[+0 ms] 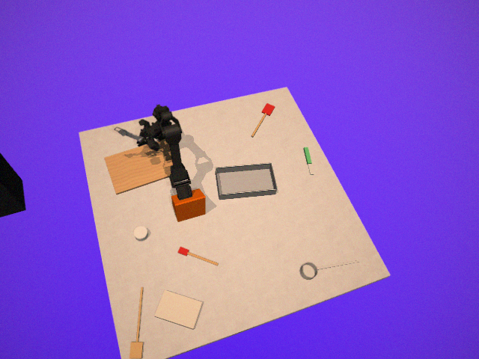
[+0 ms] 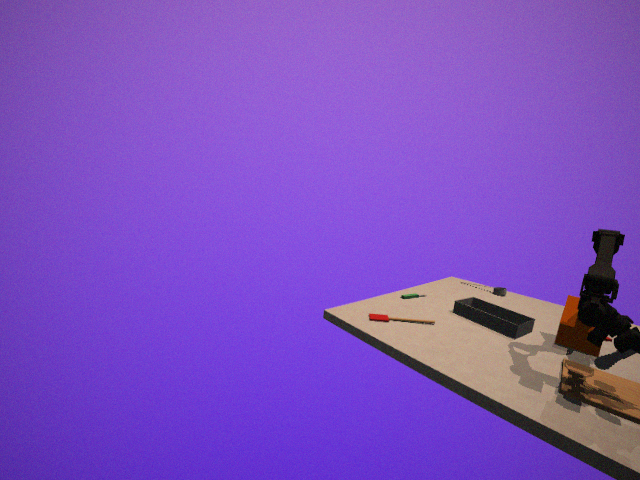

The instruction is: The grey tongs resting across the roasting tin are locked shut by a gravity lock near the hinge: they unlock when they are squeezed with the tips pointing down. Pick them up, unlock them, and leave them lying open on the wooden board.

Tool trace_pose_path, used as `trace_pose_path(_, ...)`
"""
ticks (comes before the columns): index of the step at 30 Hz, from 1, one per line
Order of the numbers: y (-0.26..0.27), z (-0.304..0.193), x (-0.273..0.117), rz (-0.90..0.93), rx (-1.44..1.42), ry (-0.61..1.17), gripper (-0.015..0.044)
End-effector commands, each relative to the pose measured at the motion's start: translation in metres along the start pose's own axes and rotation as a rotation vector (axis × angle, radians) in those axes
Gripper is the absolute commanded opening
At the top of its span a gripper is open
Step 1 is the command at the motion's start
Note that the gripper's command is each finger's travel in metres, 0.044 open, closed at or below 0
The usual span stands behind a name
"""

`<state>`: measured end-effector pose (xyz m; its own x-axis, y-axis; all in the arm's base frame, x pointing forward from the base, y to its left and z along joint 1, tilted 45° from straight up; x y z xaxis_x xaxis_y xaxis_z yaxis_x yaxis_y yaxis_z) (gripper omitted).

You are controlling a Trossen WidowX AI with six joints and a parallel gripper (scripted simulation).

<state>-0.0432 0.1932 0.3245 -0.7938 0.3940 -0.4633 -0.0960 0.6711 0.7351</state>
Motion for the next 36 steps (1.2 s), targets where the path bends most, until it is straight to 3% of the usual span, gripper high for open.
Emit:
trace_pose_path(1,0.001,-0.003,0.003,-0.017,0.005,-0.022,-0.015)
trace_pose_path(19,0.002,-0.013,0.036,-0.177,0.076,-0.334,-0.015)
trace_pose_path(36,0.003,-0.032,0.059,-0.187,0.071,-0.647,-0.015)
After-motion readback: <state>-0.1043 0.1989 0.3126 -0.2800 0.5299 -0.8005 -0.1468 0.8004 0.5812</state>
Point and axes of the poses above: the point midway between the two fingers, 35 mm back from their tips, its own x axis out along the fingers, its own y axis across the jaws, z = x × y, the point moved 9 cm from there along -x, back along the fingers, and after that the axes turned 3 degrees about -x, right-handed, at the moved point
